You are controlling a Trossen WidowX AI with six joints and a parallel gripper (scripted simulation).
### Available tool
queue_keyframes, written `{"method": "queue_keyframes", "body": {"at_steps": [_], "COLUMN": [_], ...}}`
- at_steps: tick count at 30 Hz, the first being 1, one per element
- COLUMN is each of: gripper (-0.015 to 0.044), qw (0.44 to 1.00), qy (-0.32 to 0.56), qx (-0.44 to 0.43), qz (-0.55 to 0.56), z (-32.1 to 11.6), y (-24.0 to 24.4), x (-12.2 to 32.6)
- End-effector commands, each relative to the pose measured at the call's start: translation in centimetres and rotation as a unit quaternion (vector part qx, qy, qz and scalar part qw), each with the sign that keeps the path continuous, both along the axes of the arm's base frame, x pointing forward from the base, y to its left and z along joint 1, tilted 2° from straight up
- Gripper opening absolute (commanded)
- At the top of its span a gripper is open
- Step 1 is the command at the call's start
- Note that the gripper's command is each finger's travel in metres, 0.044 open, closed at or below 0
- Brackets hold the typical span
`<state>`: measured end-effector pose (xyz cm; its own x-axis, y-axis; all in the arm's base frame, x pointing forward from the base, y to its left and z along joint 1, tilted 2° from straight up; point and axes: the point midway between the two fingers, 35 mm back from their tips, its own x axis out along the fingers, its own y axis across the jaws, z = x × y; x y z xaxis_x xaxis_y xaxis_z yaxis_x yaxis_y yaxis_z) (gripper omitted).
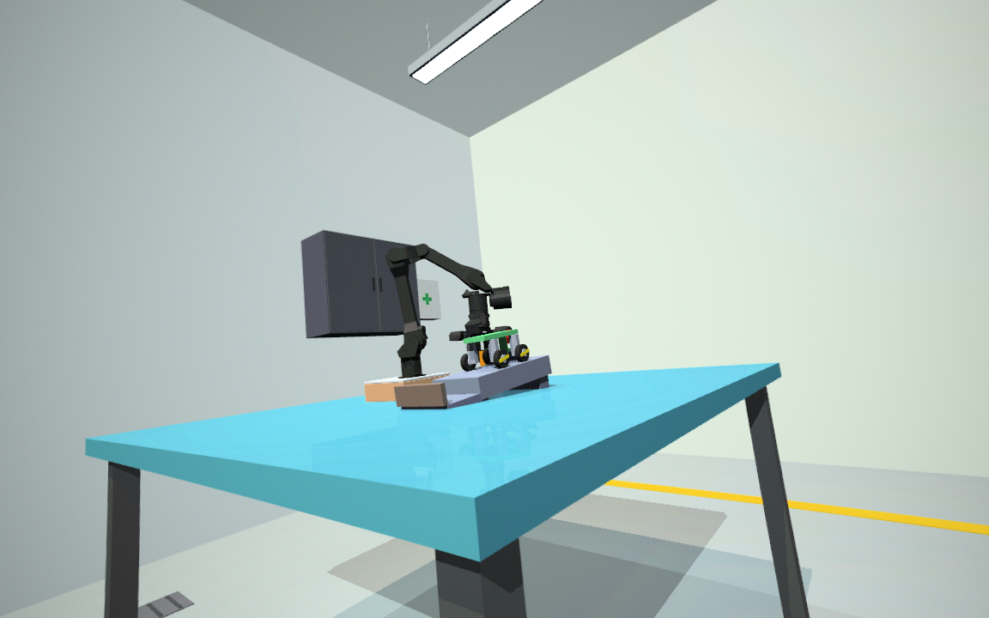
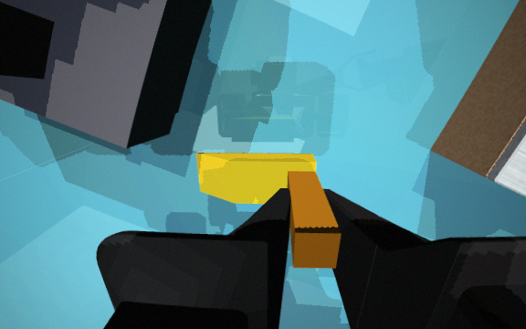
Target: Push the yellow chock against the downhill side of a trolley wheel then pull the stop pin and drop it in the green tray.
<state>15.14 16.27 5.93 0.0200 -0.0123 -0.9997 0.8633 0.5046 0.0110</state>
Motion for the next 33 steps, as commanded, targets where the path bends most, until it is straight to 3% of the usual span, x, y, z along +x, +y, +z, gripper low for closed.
{"method": "queue_keyframes", "body": {"at_steps": [1,22,33], "gripper": [0.0,0.0,0.0], "qw": [1.0,1.0,0.999], "qy": [-0.005,-0.005,-0.004], "qx": [0.001,0.001,0.0], "qz": [-0.003,-0.003,0.052], "z": [1.4,8.9,9.1], "y": [0.1,0.3,0.3], "x": [0.1,0.3,0.3]}}
